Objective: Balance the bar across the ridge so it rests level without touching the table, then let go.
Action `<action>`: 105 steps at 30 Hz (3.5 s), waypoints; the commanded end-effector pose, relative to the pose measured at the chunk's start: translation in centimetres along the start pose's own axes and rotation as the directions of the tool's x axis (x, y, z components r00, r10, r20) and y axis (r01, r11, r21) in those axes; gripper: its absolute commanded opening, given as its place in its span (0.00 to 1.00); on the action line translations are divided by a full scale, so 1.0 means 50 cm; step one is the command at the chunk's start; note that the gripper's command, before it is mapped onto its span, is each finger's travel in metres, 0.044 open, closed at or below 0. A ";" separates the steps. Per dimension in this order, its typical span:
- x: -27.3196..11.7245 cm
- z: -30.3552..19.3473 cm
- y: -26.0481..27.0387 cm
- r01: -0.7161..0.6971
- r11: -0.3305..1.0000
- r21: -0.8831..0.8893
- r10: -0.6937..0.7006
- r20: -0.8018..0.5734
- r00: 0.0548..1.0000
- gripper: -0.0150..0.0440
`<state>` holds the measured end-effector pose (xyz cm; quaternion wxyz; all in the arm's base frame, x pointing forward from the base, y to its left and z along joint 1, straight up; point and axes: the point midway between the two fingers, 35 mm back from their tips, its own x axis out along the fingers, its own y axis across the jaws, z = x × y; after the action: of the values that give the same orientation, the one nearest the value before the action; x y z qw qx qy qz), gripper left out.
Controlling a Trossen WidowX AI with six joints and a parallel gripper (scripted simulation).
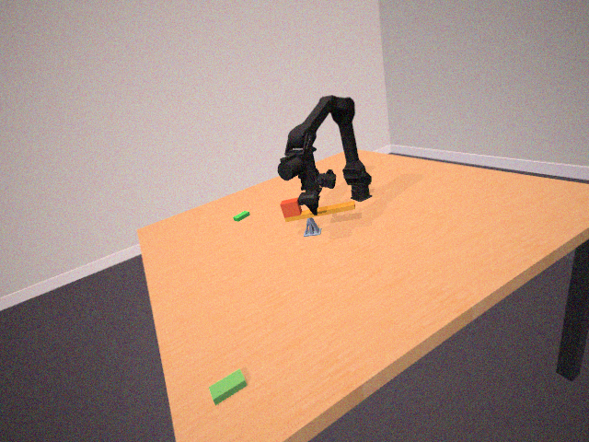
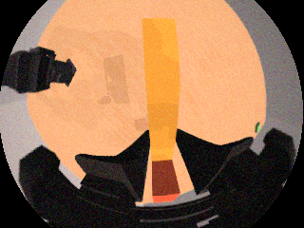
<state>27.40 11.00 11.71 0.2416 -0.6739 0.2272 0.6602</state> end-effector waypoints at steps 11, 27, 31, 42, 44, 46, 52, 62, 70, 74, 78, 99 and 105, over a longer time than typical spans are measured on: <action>0.006 0.000 0.001 -0.002 1.000 -0.003 0.002 -0.002 1.000 0.25; 0.008 0.000 0.001 -0.002 1.000 -0.003 0.002 -0.002 1.000 0.25; 0.009 0.000 0.001 -0.002 1.000 -0.003 0.002 -0.002 1.000 0.25; 0.011 0.001 0.001 -0.002 1.000 -0.003 0.002 -0.002 1.000 0.25; 0.011 0.001 0.001 -0.002 1.000 -0.003 0.002 -0.002 1.000 0.25; 0.011 0.001 0.001 -0.002 1.000 -0.003 0.002 -0.002 1.000 0.25; 0.011 0.001 0.001 -0.002 1.000 -0.003 0.002 -0.002 1.000 0.25; 0.006 0.001 0.001 -0.002 1.000 -0.003 0.002 -0.002 1.000 0.25; 0.005 0.001 0.000 0.003 1.000 -0.002 -0.003 -0.002 1.000 0.25; 0.005 0.001 0.000 0.003 1.000 -0.002 -0.003 -0.002 1.000 0.25; 0.005 0.001 0.000 0.003 1.000 -0.002 -0.003 -0.002 1.000 0.25; 0.005 0.001 0.000 0.003 1.000 -0.002 -0.003 -0.002 1.000 0.25; 0.005 0.001 0.000 0.003 1.000 -0.002 -0.003 -0.002 1.000 0.52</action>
<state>27.36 11.06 11.48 0.2416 -0.6756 0.2254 0.6591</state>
